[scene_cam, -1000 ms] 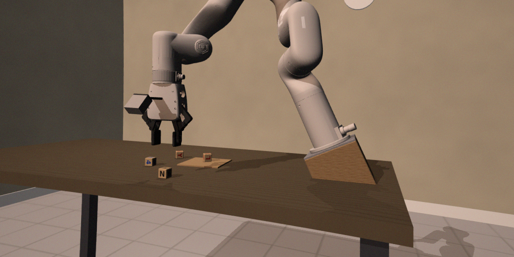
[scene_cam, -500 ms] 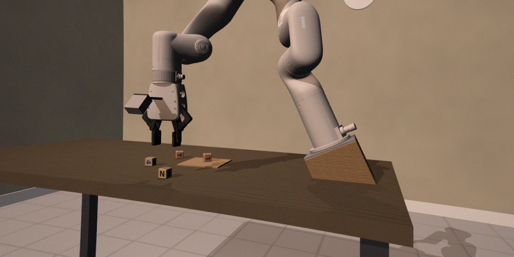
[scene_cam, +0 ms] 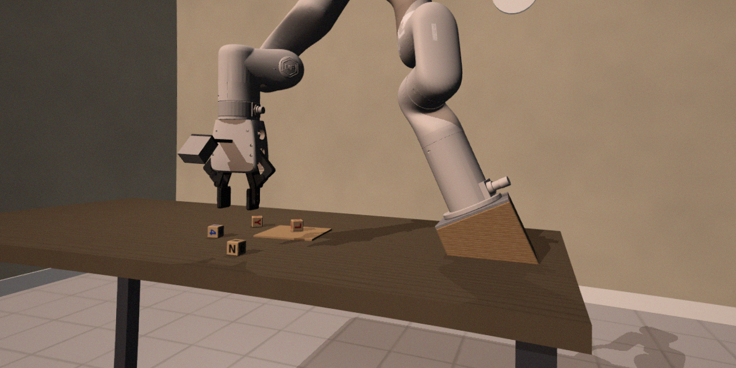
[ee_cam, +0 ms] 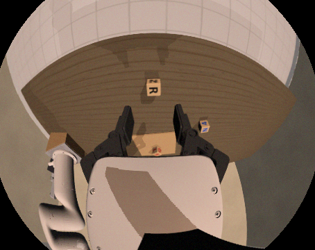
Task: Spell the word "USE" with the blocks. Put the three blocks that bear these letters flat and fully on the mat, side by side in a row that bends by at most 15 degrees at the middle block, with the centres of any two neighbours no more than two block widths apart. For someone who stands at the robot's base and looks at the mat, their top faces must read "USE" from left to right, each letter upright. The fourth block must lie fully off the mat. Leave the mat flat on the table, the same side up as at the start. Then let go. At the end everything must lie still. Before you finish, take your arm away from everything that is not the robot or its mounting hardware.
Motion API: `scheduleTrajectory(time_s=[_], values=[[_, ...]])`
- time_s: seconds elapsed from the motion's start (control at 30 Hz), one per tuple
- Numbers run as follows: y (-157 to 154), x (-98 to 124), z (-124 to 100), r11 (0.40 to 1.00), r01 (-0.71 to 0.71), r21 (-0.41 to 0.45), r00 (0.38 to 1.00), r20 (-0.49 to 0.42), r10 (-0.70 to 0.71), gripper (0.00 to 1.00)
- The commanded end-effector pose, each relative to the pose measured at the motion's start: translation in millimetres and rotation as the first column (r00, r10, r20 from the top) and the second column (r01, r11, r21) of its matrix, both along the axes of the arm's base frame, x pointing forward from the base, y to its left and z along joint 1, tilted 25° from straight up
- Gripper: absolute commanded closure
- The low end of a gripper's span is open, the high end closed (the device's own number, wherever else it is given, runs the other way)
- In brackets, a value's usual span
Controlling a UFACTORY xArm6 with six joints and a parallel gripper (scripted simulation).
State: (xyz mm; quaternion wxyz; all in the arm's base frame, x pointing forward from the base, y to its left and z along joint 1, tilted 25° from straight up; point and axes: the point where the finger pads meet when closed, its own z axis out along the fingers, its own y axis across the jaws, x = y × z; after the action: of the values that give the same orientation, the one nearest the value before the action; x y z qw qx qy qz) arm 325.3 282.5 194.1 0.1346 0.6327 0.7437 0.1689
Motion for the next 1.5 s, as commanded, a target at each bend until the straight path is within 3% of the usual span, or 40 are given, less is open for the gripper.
scheduleTrajectory(time_s=[0.0,0.77,1.47], values=[[1,1,2,1.0,0.0,0.003,1.0,0.003,0.0,0.37],[2,6,-10,1.0,0.0,0.002,1.0,0.003,0.0,0.37],[5,17,-37,1.0,0.0,0.002,1.0,0.003,0.0,0.37]])
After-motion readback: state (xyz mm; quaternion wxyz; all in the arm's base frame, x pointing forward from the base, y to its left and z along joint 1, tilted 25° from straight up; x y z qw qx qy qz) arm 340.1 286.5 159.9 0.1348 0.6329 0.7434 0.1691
